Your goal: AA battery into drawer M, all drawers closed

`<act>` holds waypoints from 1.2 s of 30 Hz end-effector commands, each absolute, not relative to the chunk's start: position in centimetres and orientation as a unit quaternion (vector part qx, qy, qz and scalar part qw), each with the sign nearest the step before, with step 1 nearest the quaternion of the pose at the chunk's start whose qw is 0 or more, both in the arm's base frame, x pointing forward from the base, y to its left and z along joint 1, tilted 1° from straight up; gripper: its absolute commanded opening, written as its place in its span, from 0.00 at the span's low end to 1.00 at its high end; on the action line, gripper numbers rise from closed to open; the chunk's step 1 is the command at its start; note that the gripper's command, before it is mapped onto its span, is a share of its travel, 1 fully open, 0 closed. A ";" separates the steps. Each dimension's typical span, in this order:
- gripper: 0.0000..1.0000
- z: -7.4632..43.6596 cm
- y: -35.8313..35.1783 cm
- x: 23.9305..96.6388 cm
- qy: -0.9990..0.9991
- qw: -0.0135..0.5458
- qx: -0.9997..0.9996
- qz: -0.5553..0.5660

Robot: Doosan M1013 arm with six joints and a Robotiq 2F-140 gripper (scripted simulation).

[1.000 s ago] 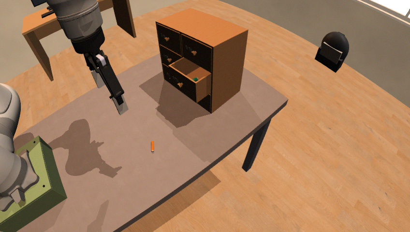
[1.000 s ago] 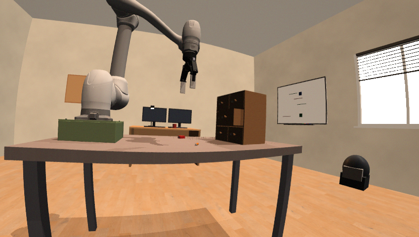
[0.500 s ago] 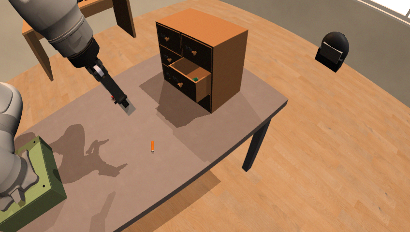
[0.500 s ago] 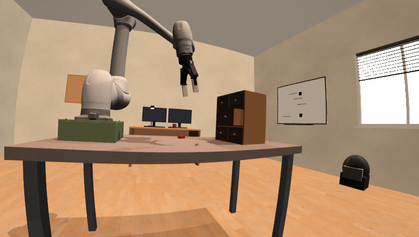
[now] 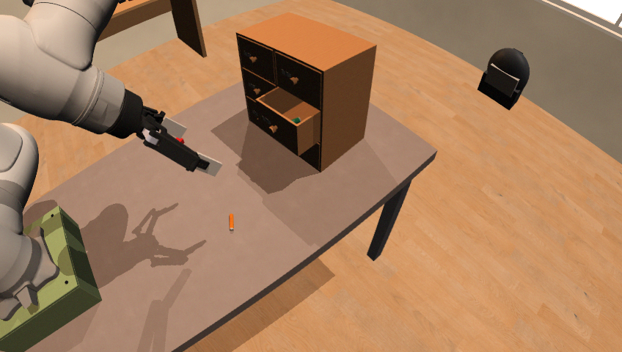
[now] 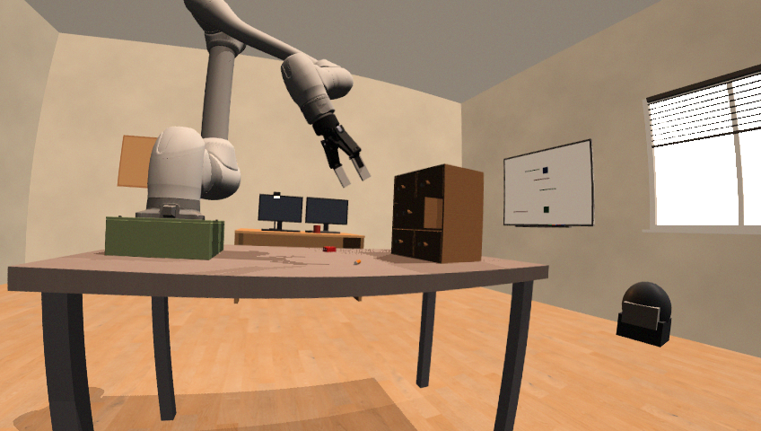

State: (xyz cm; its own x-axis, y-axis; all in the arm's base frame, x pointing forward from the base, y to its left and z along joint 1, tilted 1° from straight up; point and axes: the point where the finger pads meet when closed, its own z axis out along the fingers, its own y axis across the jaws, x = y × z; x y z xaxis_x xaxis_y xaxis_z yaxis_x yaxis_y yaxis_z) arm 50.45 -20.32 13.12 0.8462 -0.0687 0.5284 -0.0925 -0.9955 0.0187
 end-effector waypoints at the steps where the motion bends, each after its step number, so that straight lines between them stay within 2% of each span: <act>1: 1.00 12.3 -20.3 50.8 -0.036 0.008 0.946 0.323; 27: 1.00 8.5 -20.6 54.5 -0.033 0.017 0.850 0.525; 36: 1.00 7.9 -20.6 55.1 -0.032 0.017 0.829 0.557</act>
State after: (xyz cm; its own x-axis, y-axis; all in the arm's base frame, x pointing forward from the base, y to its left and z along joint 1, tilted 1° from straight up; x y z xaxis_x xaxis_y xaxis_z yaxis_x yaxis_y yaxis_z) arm 55.08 -20.85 8.47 0.4254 -0.0381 0.9042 -0.0624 -0.9980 -0.0127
